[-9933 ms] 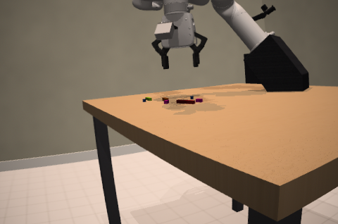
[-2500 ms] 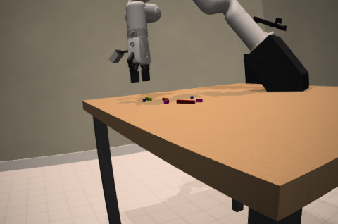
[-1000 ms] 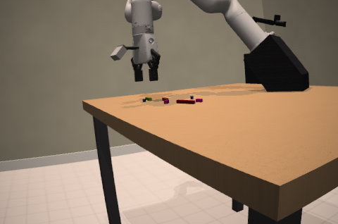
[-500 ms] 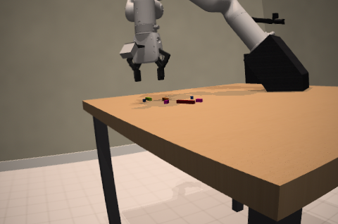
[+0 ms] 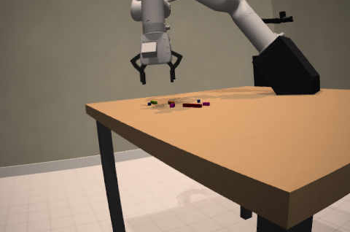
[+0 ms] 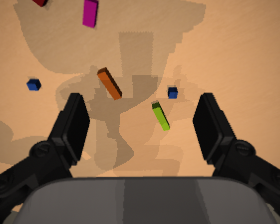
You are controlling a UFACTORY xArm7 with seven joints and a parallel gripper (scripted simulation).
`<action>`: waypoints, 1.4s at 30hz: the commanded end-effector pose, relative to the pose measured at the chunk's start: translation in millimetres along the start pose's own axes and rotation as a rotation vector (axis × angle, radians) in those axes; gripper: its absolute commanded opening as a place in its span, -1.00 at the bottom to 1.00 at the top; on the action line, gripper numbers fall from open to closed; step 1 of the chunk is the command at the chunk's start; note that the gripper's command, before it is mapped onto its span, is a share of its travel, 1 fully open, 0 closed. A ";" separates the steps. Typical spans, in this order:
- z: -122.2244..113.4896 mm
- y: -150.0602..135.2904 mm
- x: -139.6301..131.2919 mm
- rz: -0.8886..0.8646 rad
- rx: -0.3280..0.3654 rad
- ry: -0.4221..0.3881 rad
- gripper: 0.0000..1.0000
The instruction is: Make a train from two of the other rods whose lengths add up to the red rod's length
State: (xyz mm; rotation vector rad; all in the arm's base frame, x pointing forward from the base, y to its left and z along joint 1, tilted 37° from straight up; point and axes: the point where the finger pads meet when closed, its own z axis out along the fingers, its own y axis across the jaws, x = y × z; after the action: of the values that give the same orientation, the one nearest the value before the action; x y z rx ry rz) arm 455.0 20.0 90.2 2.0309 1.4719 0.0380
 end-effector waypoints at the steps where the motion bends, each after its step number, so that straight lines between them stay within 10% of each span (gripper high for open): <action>1: -1.4 -4.7 7.6 -0.168 0.007 -0.003 1.00; 42: -3.8 -44.7 46.7 -1.266 0.006 -0.015 1.00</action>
State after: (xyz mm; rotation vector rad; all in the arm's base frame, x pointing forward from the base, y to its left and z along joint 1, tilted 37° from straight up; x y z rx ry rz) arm 434.0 66.7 56.9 0.8722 2.4037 -0.4557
